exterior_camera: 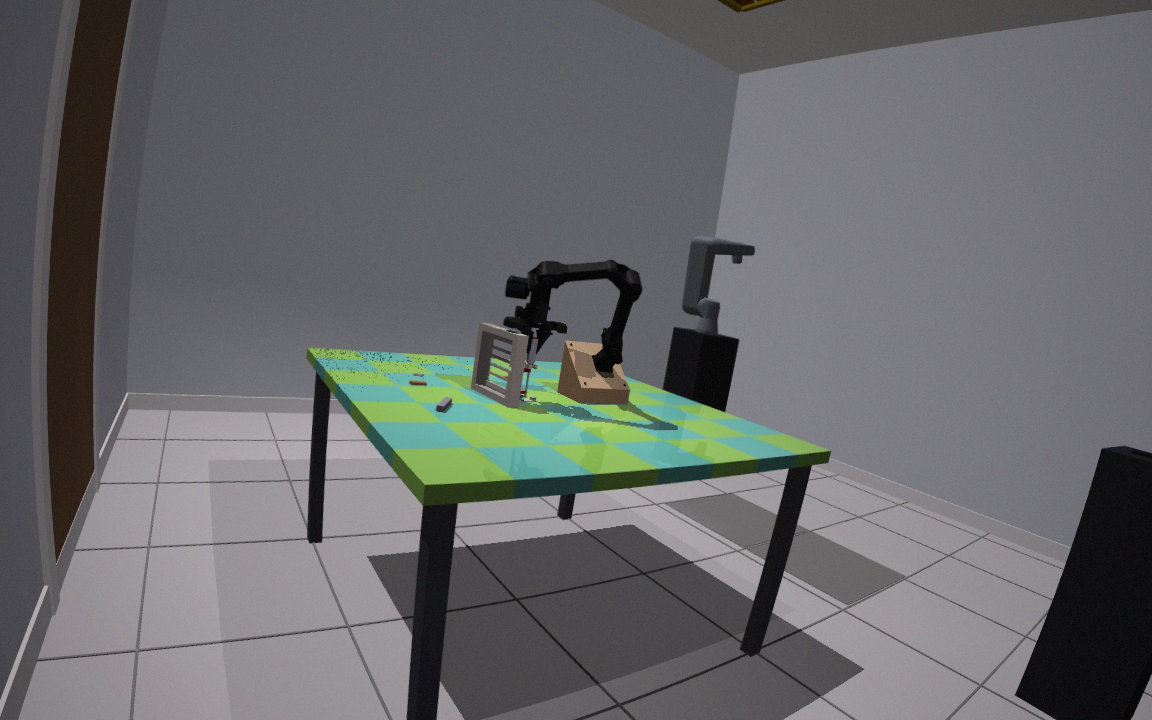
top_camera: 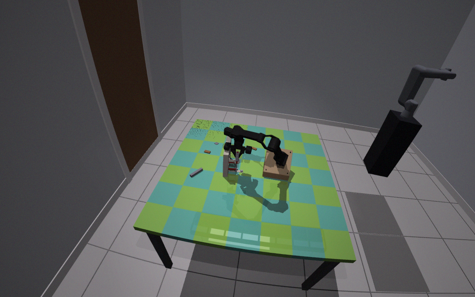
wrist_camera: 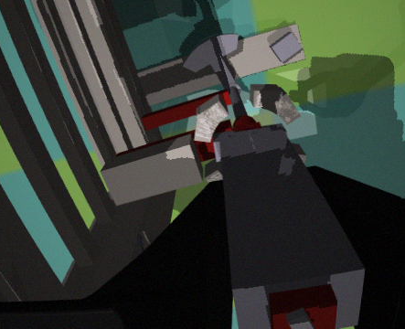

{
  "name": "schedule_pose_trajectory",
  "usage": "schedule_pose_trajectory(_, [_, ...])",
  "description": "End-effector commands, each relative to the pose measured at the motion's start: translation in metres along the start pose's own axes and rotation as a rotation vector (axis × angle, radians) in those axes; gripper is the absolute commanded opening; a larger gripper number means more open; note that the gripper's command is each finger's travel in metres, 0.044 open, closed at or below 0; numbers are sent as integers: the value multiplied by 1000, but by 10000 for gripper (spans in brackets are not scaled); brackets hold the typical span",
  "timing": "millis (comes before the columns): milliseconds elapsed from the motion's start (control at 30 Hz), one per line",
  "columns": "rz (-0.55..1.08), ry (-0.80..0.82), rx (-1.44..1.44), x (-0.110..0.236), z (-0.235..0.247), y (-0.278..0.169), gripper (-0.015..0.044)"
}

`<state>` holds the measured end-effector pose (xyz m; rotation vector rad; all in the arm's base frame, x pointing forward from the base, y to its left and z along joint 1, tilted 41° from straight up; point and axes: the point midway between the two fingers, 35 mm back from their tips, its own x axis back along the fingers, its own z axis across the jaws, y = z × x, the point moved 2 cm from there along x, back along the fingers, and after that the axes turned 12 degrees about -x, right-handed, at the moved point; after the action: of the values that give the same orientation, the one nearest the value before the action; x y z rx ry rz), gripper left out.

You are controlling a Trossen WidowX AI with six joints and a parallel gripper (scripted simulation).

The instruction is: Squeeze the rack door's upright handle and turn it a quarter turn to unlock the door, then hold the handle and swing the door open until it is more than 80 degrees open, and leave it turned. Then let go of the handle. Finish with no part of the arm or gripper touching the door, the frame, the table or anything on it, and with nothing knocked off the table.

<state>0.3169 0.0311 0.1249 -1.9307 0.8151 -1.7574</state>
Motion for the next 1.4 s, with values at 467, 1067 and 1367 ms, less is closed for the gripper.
schedule_pose_trajectory(467, [-3, 0, 332, 0, -13, 14, 10])
schedule_pose_trajectory(1067, [-4, -2, 626, 0, -31, 40, 10])
schedule_pose_trajectory(1367, [-5, -3, 754, 0, -39, 56, 10])
